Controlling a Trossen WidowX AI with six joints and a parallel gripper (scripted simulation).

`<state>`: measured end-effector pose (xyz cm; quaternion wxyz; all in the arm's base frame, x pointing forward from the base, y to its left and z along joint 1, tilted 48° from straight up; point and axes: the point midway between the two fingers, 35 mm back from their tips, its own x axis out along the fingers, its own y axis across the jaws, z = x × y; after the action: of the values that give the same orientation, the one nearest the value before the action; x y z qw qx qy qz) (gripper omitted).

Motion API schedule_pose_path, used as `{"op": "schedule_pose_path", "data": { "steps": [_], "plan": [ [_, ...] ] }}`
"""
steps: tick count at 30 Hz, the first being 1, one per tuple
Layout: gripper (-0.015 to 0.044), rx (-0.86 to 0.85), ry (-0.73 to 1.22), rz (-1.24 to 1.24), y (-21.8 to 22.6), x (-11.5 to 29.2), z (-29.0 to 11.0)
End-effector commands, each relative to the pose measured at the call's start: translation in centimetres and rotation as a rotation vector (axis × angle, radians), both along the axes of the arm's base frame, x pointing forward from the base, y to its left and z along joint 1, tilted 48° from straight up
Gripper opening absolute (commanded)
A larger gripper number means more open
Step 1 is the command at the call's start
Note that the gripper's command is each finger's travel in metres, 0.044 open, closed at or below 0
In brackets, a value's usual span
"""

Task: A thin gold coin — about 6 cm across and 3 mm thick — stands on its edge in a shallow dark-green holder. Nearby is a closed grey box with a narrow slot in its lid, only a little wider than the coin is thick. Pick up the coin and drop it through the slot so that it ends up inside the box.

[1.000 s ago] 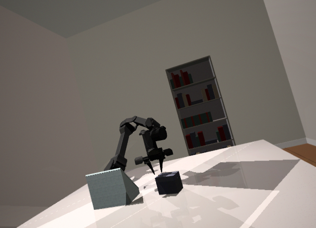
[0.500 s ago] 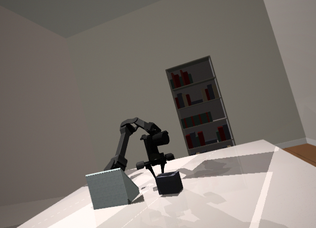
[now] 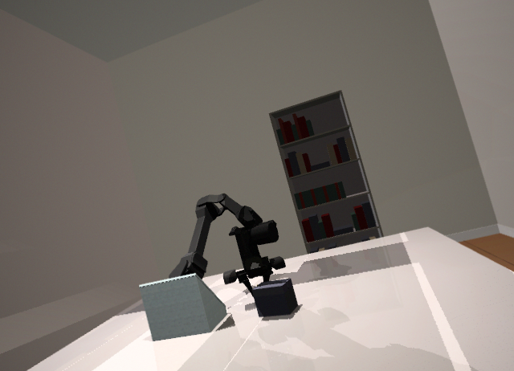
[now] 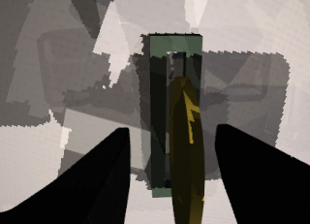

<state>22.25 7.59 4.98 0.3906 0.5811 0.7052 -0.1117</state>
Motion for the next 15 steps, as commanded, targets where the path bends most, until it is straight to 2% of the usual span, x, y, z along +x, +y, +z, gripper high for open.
{"op": "schedule_pose_path", "data": {
  "steps": [1, 2, 8, 15],
  "plan": [
    [0.0161, 0.008, 0.006, -0.003, 0.49, -0.21, -0.34],
    [0.0161, 0.008, 0.006, -0.003, 0.51, -0.21, -0.36],
    [0.0003, 0.008, 0.006, -0.003, 0.51, -0.21, -0.36],
    [0.0000, 0.008, 0.006, -0.003, 0.51, -0.21, -0.36]
  ]
}}
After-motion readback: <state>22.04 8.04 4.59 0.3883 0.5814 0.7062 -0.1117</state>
